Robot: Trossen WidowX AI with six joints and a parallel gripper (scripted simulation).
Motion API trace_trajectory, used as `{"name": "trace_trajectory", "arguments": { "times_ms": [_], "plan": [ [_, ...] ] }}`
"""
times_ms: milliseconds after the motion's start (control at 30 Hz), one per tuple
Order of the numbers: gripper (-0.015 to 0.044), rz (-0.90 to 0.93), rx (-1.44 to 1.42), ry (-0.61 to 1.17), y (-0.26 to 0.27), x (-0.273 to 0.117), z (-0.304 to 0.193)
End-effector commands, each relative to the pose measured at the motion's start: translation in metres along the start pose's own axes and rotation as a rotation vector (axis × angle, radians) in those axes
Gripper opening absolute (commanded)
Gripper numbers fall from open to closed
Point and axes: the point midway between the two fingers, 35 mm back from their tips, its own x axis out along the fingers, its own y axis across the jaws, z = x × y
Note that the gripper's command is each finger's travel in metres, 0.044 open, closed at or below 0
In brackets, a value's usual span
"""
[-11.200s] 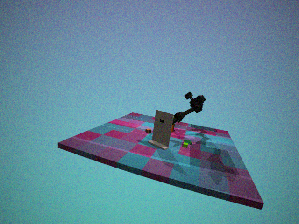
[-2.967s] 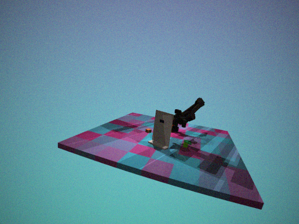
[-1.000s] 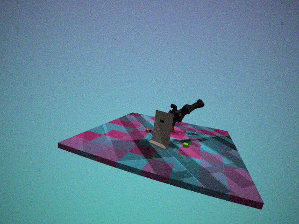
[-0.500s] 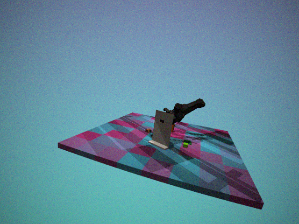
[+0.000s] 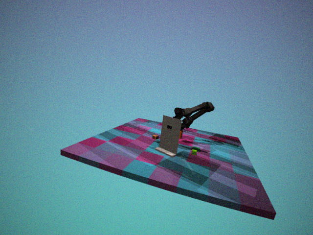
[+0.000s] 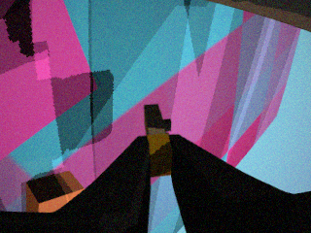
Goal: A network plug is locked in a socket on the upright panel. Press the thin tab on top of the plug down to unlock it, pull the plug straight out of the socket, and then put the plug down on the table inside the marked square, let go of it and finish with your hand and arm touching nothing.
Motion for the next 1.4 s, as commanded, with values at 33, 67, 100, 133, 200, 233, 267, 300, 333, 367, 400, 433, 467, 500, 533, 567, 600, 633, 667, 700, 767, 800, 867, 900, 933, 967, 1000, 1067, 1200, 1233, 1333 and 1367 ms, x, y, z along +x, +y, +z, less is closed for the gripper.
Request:
{"name": "trace_trajectory", "arguments": {
  "times_ms": [33,67,100,133,200,233,267,300,333,367,400,433,467,500,533,567,600,633,667,700,767,800,867,900,933,967,1000,1067,1200,1233,1333,1367],
  "plan": [
    [0.0000,0.054,0.000,-0.089,0.018,0.002,-0.003],
    [0.0000,0.061,0.000,-0.108,0.021,0.003,-0.003],
    [0.0000,0.066,0.001,-0.127,0.024,0.003,-0.003],
    [0.0000,0.071,0.002,-0.146,0.026,0.002,-0.003],
    [0.0000,0.078,0.005,-0.185,0.031,0.002,-0.003],
    [0.0000,0.080,0.007,-0.205,0.033,0.002,-0.003],
    [0.0000,0.081,0.009,-0.225,0.035,0.001,-0.003],
    [0.0000,0.081,0.011,-0.245,0.037,0.001,-0.002],
    [0.0000,0.081,0.013,-0.261,0.039,0.001,-0.002],
    [0.0000,0.080,0.015,-0.272,0.040,0.000,-0.002],
    [0.0000,0.080,0.015,-0.275,0.040,0.000,-0.002],
    [0.0000,0.080,0.015,-0.275,0.040,0.000,-0.002],
    [0.0000,0.080,0.015,-0.275,0.040,0.000,-0.002],
    [0.0000,0.080,0.015,-0.275,0.040,0.000,-0.002],
    [0.0000,0.080,0.015,-0.275,0.040,0.001,-0.002],
    [0.0000,0.080,0.015,-0.275,0.041,0.002,-0.002],
    [0.0000,0.081,0.015,-0.274,0.041,0.003,-0.002],
    [0.0000,0.081,0.015,-0.274,0.042,0.004,-0.002],
    [0.0000,0.081,0.015,-0.274,0.042,0.004,-0.002],
    [0.0000,0.081,0.015,-0.274,0.043,0.005,-0.001],
    [0.0000,0.081,0.015,-0.273,0.044,0.007,-0.001],
    [0.0000,0.081,0.015,-0.273,0.044,0.008,-0.001],
    [0.0000,0.082,0.015,-0.273,0.045,0.010,-0.001],
    [0.0000,0.082,0.015,-0.272,0.046,0.011,-0.001],
    [0.0000,0.082,0.015,-0.272,0.046,0.012,-0.001],
    [0.0000,0.082,0.015,-0.272,0.047,0.013,0.000],
    [0.0000,0.082,0.015,-0.272,0.047,0.013,0.000],
    [0.0000,0.082,0.014,-0.272,0.049,0.015,0.000],
    [0.0000,0.082,0.014,-0.271,0.051,0.018,0.001],
    [0.0000,0.082,0.014,-0.271,0.051,0.019,0.001],
    [0.0000,0.083,0.014,-0.271,0.053,0.022,0.001],
    [0.0000,0.083,0.014,-0.271,0.054,0.022,0.002]
  ]
}}
